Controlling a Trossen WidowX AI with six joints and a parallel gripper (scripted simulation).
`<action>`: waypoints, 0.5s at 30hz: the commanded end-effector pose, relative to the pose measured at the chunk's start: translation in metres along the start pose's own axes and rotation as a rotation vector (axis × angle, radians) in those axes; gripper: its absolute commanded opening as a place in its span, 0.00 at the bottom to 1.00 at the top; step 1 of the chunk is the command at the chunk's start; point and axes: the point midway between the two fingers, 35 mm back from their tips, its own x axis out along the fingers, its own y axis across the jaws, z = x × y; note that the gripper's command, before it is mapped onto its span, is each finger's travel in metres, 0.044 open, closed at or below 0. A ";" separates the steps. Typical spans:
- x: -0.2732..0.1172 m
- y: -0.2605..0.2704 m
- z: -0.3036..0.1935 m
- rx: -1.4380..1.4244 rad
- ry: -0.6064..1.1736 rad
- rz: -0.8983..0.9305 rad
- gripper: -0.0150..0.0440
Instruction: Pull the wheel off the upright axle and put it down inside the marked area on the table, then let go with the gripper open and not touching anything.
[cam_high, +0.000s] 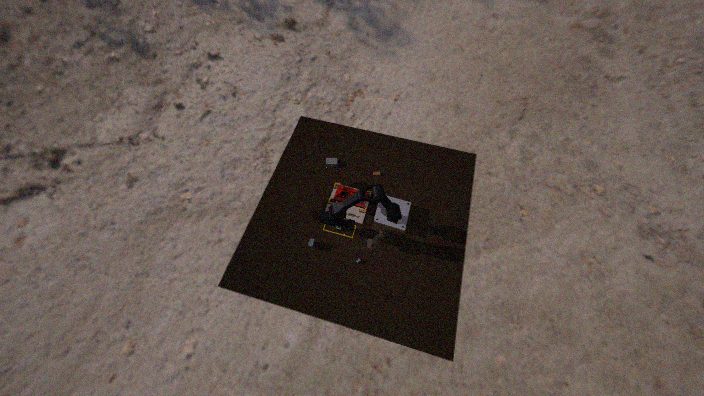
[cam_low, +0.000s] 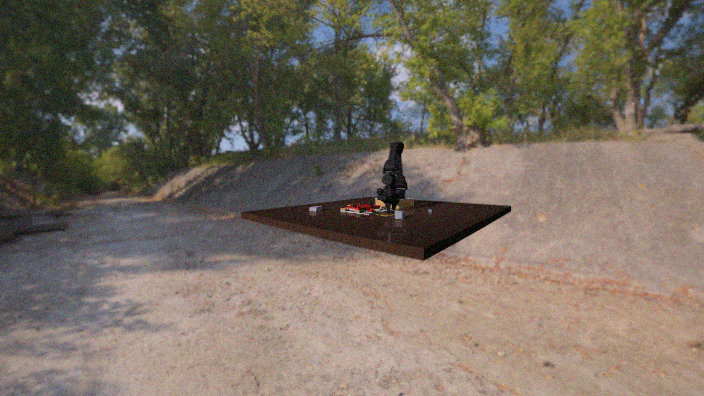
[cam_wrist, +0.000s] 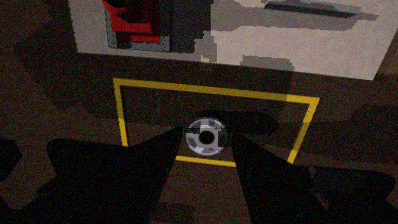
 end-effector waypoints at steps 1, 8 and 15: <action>-0.010 0.001 0.000 0.001 0.001 0.001 0.76; -0.060 0.001 0.000 0.004 0.002 -0.006 0.76; -0.066 -0.013 0.007 0.003 0.001 -0.001 0.94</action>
